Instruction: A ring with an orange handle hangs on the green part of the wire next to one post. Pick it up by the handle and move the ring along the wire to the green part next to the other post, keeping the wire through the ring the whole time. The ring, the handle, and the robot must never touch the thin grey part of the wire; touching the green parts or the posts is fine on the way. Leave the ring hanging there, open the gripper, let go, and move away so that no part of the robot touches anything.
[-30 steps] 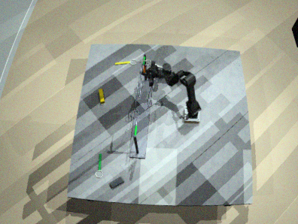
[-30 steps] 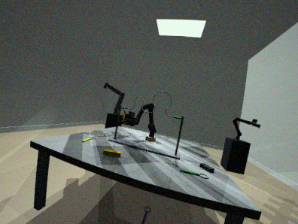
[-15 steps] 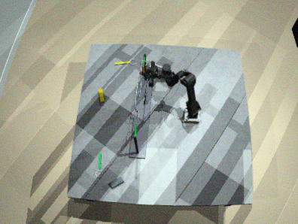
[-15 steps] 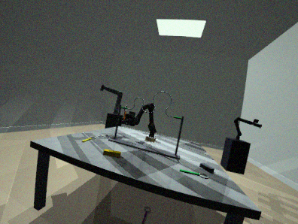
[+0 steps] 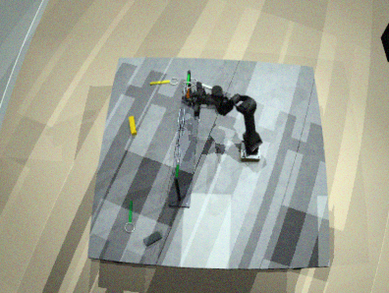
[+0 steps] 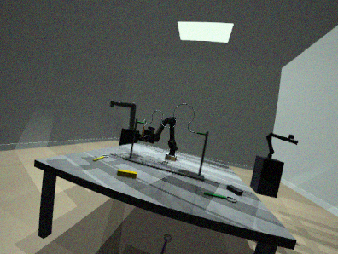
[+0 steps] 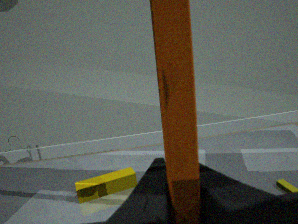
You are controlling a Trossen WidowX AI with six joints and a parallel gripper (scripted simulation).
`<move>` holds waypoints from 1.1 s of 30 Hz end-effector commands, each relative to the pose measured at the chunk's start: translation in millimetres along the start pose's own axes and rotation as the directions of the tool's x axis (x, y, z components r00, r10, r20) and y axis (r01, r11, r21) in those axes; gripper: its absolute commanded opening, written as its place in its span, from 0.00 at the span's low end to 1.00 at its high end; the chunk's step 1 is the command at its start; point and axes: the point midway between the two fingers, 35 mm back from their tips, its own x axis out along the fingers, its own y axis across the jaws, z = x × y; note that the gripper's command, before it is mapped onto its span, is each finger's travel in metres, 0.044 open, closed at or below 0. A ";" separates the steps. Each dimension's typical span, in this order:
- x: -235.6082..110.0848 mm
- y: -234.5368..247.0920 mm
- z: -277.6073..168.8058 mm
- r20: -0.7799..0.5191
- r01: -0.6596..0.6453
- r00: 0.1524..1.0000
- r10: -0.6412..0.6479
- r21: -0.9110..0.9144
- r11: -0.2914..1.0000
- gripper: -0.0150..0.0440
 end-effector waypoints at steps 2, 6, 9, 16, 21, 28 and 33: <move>-1.1 7.7 0.4 0.001 0.002 1.000 -0.002 0.008 1.000 0.00; -1.0 13.1 0.3 0.001 0.002 1.000 -0.002 0.020 1.000 0.00; -0.9 18.0 0.3 0.001 0.002 1.000 -0.002 0.035 0.999 0.00; -0.8 31.7 0.7 0.001 0.001 1.000 -0.001 0.091 0.996 0.00; -0.6 44.4 1.7 0.001 0.000 1.000 0.000 0.153 0.988 0.00; -0.4 63.7 5.4 0.002 -0.001 1.000 0.000 0.260 0.966 0.00; -0.1 80.9 10.9 0.003 -0.002 1.000 0.001 0.361 0.933 0.00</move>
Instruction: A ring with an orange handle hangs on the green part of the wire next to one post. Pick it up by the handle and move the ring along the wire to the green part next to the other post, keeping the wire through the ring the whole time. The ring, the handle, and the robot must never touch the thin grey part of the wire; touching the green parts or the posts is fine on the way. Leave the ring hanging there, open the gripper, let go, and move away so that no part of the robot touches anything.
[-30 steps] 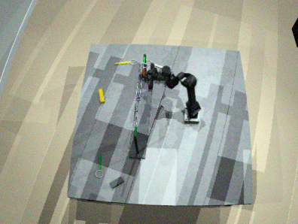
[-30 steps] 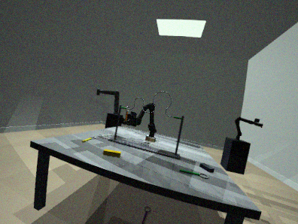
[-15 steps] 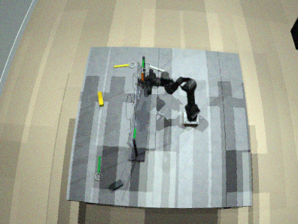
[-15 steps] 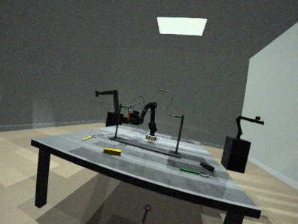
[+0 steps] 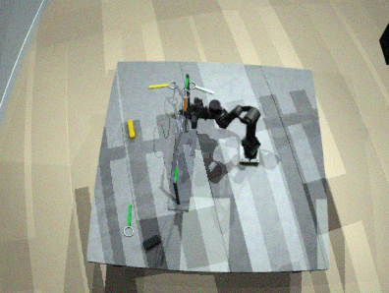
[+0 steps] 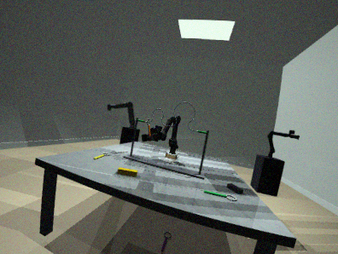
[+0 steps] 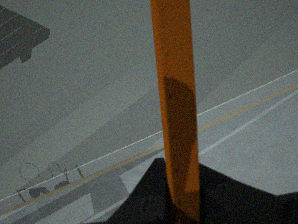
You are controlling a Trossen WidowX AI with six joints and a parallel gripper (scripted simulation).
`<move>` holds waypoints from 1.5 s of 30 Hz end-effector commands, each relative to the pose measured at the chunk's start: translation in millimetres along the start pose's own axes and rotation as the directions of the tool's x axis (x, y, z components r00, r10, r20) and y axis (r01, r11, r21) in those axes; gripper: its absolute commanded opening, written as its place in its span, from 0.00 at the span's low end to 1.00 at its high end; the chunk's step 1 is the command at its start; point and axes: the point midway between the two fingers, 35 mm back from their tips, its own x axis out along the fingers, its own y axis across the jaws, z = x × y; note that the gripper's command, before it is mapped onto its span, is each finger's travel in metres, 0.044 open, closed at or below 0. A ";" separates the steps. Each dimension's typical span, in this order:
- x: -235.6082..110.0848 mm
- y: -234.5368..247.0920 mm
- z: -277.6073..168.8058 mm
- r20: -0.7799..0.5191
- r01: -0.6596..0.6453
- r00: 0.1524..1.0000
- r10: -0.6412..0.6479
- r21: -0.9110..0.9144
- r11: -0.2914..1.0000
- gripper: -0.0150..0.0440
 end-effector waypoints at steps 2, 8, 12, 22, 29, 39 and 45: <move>-1.4 19.9 0.3 0.001 0.001 1.000 -0.001 0.115 0.993 0.00; -6.4 33.2 3.2 -0.044 -0.002 0.999 0.011 0.196 0.981 0.00; -11.5 43.7 6.7 -0.088 -0.004 0.996 0.028 0.262 0.965 0.00; -25.7 67.8 16.9 -0.183 -0.001 0.979 0.084 0.412 0.911 0.00; -33.2 79.9 25.2 -0.229 0.000 0.965 0.129 0.492 0.871 0.00; -42.3 93.2 37.0 -0.274 0.003 0.942 0.194 0.584 0.812 0.00; -47.5 99.9 44.7 -0.294 0.003 0.926 0.237 0.634 0.773 0.00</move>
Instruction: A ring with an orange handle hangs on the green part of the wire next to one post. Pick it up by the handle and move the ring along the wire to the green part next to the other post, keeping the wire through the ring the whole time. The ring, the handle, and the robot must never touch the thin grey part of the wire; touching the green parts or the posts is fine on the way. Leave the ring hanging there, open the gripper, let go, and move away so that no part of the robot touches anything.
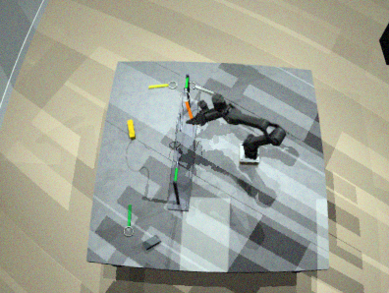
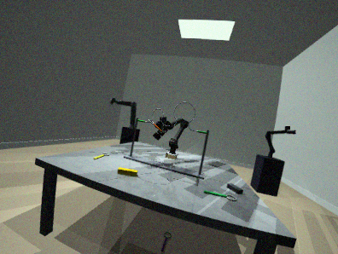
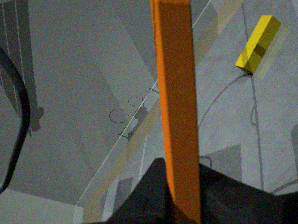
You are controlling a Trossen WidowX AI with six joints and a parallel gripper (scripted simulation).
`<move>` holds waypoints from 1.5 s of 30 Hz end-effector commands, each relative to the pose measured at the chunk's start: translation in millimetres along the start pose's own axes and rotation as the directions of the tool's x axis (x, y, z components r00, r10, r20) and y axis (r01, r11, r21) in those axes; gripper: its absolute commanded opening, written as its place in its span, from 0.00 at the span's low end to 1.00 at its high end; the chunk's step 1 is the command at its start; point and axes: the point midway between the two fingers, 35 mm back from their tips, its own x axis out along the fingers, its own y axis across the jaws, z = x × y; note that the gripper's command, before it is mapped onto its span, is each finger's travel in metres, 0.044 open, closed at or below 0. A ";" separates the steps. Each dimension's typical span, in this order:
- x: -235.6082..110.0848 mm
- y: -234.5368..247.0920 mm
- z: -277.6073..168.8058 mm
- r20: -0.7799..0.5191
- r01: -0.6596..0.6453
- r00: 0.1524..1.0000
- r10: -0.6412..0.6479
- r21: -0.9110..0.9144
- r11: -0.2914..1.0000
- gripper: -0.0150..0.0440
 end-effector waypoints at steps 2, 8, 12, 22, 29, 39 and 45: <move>-5.8 13.4 3.8 -0.028 -0.027 0.999 0.028 0.038 0.999 0.00; -10.1 20.4 4.3 -0.059 -0.041 0.997 0.046 0.081 0.996 0.00; -13.7 25.9 5.2 -0.084 -0.055 0.994 0.065 0.116 0.992 0.00; -22.8 44.1 9.5 -0.134 -0.097 0.982 0.131 0.234 0.967 0.00; -23.8 51.8 11.5 -0.129 -0.113 0.980 0.154 0.282 0.953 0.00; -25.8 65.3 16.2 -0.115 -0.142 0.974 0.197 0.366 0.919 0.00; -27.5 74.5 20.3 -0.103 -0.162 0.969 0.225 0.424 0.891 0.00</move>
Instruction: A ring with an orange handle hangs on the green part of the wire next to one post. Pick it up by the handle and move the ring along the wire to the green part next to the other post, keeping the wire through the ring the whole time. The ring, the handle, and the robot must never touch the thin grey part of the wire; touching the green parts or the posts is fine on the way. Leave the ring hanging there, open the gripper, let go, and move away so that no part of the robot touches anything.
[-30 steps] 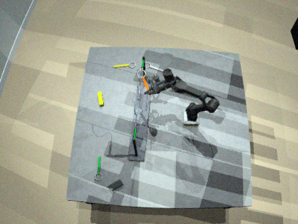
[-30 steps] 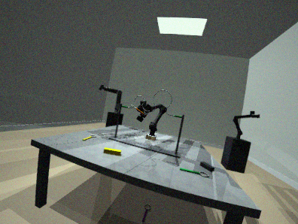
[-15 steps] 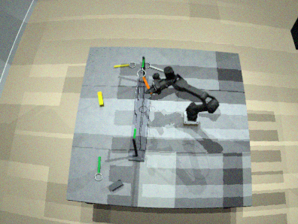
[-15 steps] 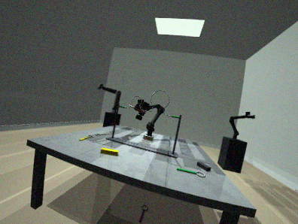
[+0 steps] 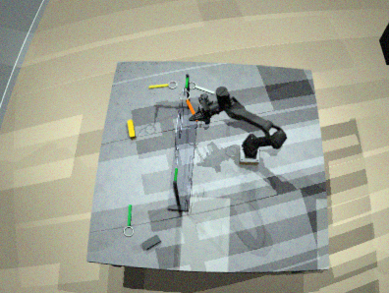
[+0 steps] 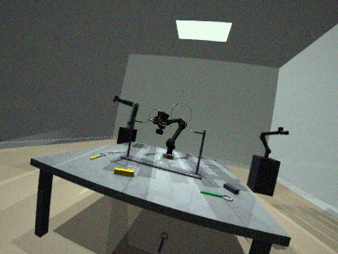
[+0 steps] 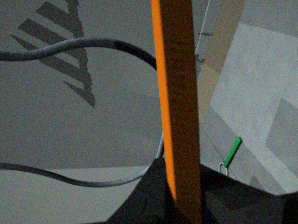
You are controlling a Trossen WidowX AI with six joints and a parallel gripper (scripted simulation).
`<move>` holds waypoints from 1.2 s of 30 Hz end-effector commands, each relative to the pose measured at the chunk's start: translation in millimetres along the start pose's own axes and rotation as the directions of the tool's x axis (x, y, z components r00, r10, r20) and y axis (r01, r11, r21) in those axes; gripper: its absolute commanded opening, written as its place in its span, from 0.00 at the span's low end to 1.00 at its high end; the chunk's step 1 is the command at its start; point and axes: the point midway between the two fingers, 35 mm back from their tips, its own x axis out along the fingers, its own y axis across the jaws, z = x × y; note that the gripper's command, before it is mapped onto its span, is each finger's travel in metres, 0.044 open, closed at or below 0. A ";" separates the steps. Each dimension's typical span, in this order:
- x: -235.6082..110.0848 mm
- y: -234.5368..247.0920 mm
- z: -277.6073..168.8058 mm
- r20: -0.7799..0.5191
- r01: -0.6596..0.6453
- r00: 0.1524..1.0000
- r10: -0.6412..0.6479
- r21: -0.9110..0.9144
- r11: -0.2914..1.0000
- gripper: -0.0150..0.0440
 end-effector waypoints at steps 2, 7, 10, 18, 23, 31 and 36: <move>-0.7 13.2 -0.4 -0.003 -0.035 0.999 0.035 0.045 0.998 0.00; -1.4 22.7 0.3 -0.002 -0.063 0.998 0.063 0.099 0.993 0.00; -1.9 28.4 1.0 -0.001 -0.080 0.997 0.080 0.131 0.988 0.00; -3.7 41.9 3.5 0.004 -0.117 0.993 0.119 0.205 0.972 0.00; -5.0 49.4 5.5 0.008 -0.136 0.990 0.139 0.244 0.960 0.00; -6.7 57.5 8.1 0.011 -0.152 0.988 0.155 0.280 0.948 0.00; -7.5 61.1 9.4 0.013 -0.158 0.987 0.161 0.295 0.942 0.00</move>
